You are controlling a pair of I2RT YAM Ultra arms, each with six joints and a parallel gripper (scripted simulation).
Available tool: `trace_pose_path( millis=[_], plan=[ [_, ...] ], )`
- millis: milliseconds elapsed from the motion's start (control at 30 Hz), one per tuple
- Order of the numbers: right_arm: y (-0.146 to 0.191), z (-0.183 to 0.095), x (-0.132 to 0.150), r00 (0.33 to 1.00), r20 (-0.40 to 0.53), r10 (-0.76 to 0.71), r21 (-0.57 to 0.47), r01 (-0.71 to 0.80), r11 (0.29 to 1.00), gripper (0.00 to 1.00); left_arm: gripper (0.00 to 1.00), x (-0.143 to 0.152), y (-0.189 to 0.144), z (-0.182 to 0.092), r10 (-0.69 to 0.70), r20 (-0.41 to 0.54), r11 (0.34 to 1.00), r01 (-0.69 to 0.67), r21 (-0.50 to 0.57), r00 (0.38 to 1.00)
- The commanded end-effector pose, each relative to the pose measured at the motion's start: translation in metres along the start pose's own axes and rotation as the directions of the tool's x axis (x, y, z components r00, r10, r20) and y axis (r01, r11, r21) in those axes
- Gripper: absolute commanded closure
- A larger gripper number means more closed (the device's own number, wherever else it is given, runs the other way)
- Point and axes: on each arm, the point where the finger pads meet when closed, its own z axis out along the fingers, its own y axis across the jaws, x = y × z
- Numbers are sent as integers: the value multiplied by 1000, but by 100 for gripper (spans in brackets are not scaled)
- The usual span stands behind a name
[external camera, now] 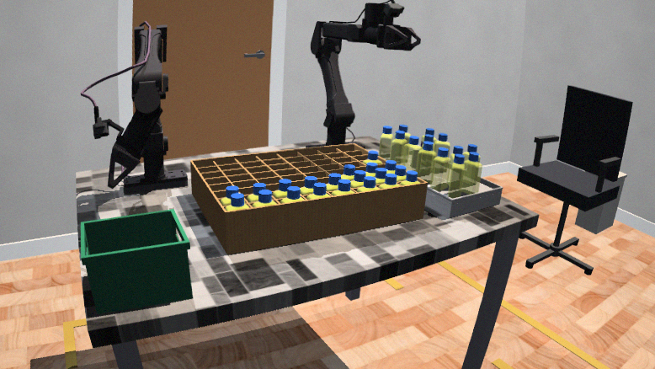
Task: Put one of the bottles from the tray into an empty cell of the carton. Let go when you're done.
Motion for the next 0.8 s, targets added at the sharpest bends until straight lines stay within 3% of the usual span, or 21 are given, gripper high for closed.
trace_pose_path(
  millis=[0,767],
  plan=[
    [7,-7,-8,1000,18,13,-24,-12,1000,0,57,-30,9,-14,8,67,999,-6,-33,998],
    [7,-7,-8,1000,18,13,-24,-12,1000,0,57,-28,-1,-9,7,65,1000,-7,0,998]
  ],
)
